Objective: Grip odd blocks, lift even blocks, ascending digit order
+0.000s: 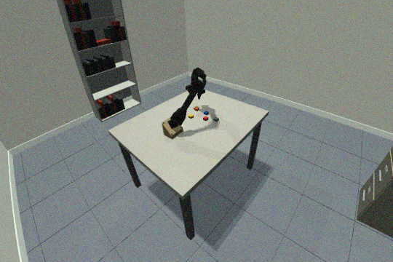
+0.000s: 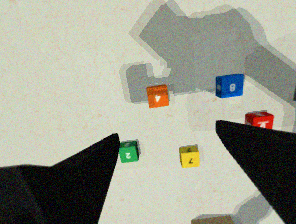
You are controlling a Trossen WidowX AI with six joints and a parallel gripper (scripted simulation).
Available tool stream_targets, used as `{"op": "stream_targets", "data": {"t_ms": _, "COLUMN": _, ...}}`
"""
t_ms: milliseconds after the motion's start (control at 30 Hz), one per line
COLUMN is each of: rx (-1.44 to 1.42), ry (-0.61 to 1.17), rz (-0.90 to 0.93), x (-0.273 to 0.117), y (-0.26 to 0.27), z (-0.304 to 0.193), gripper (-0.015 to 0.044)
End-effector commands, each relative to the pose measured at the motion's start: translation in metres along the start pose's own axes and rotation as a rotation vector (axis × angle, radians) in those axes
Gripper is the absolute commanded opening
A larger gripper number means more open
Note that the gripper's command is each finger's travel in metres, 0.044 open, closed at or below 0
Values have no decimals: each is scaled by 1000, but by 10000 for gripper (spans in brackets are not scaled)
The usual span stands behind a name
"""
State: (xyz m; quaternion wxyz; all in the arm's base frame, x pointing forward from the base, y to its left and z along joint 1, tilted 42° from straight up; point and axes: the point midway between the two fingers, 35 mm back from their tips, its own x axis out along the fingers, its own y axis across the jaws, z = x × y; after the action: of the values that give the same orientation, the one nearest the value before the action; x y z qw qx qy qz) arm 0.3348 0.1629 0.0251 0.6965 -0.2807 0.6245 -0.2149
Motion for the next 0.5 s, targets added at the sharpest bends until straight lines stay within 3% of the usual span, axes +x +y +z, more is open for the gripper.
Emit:
{"op": "stream_targets", "data": {"t_ms": 0, "rx": -3, "ry": -1, "rz": -2, "x": 0, "y": -1, "z": 1, "gripper": 400}}
{"op": "stream_targets", "data": {"t_ms": 367, "rx": -3, "ry": -1, "rz": -2, "x": 0, "y": -1, "z": 1, "gripper": 400}}
{"op": "stream_targets", "data": {"t_ms": 467, "rx": -4, "ry": -1, "rz": 0, "x": -1, "y": -29, "z": 6, "gripper": 400}}
